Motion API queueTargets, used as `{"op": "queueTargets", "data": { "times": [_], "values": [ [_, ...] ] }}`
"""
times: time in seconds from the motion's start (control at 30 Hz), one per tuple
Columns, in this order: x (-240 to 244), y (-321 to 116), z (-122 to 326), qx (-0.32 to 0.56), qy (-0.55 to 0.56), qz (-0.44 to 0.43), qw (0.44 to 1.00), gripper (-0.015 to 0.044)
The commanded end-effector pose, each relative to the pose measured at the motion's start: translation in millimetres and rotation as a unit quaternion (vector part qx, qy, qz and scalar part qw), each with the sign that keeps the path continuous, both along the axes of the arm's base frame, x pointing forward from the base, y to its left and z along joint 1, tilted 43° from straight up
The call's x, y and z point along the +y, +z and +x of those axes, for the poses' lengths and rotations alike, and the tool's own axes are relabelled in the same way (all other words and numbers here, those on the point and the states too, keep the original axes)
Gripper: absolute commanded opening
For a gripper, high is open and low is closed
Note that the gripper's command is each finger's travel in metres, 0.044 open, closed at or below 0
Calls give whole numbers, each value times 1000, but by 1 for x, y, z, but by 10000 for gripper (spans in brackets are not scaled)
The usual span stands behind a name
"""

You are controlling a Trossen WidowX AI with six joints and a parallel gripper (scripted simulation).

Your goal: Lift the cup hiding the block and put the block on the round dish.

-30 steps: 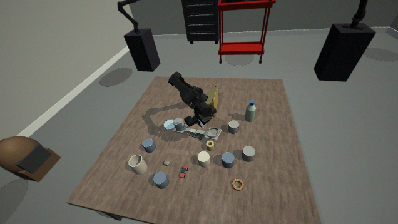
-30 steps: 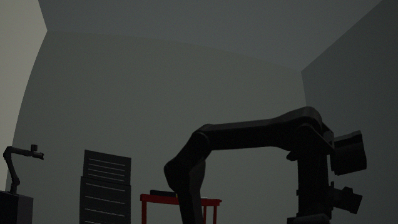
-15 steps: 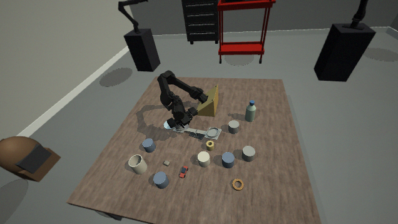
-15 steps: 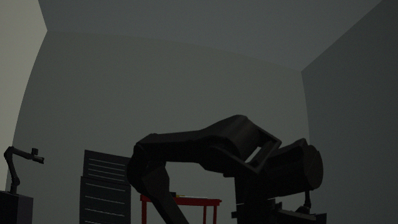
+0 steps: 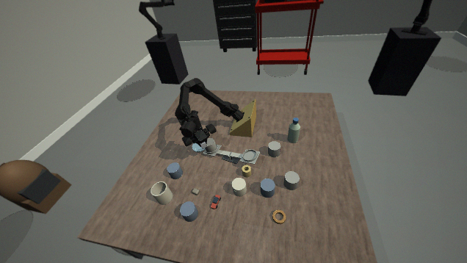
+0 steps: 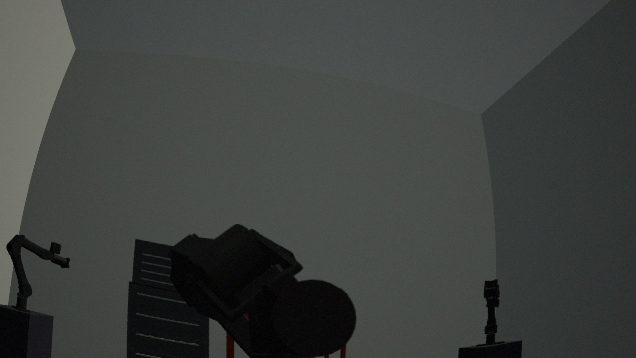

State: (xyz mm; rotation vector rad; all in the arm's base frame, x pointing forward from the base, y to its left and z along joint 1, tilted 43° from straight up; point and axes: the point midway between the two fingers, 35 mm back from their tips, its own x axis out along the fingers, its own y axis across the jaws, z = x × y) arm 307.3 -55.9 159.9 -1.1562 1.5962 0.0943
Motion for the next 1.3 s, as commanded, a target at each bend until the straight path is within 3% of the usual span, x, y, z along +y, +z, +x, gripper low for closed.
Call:
{"op": "queueTargets", "data": {
  "times": [0.0,0.43,1.27],
  "values": [
    [-25,10,-17,3,4,-12,1000,0],
    [-83,26,-73,13,-14,-45,999,0],
    [-115,-6,-72,13,-14,-47,999,0]
  ]
}}
